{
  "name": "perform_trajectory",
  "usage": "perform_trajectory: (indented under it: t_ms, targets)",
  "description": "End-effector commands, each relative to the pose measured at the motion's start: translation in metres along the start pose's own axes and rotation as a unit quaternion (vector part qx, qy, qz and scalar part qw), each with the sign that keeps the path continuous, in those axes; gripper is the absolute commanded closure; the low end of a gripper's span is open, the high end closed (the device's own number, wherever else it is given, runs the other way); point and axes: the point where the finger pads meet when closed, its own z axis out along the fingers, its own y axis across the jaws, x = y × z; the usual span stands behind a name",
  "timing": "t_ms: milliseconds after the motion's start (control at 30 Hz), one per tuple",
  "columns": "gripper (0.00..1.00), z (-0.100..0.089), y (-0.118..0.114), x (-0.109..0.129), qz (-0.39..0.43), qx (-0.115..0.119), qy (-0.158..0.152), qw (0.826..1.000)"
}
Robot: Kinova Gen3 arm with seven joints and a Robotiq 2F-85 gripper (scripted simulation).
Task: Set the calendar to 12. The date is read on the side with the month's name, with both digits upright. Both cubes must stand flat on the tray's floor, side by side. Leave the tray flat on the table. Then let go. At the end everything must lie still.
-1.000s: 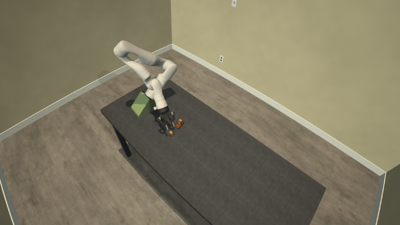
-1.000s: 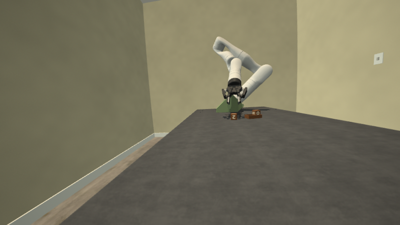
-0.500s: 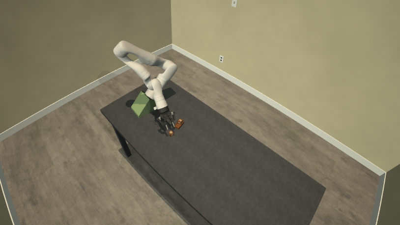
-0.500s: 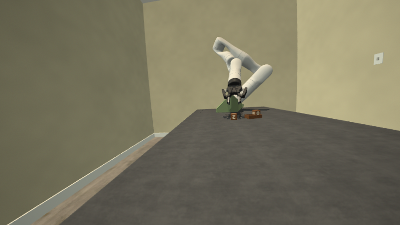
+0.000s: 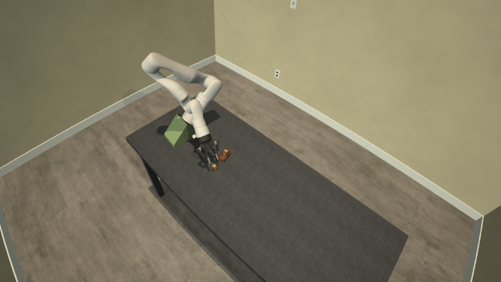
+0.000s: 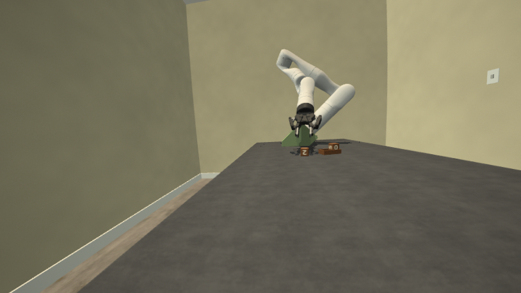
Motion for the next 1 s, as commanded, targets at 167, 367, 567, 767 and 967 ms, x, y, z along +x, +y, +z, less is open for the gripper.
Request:
perform_trajectory:
  t_ms: [167, 367, 567, 767, 967]
  targets:
    - [0.54, 0.006, 0.002, 0.006, 0.002, -0.002, 0.001, 1.000]
    - [0.54, 0.013, 0.002, 0.013, 0.002, -0.002, 0.001, 1.000]
    - [0.54, 0.020, 0.002, 0.020, 0.002, -0.002, 0.001, 1.000]
    - [0.54, 0.027, 0.002, 0.027, 0.002, -0.002, 0.001, 1.000]
    - [0.54, 0.035, 0.002, 0.035, 0.002, -0.002, 0.001, 1.000]
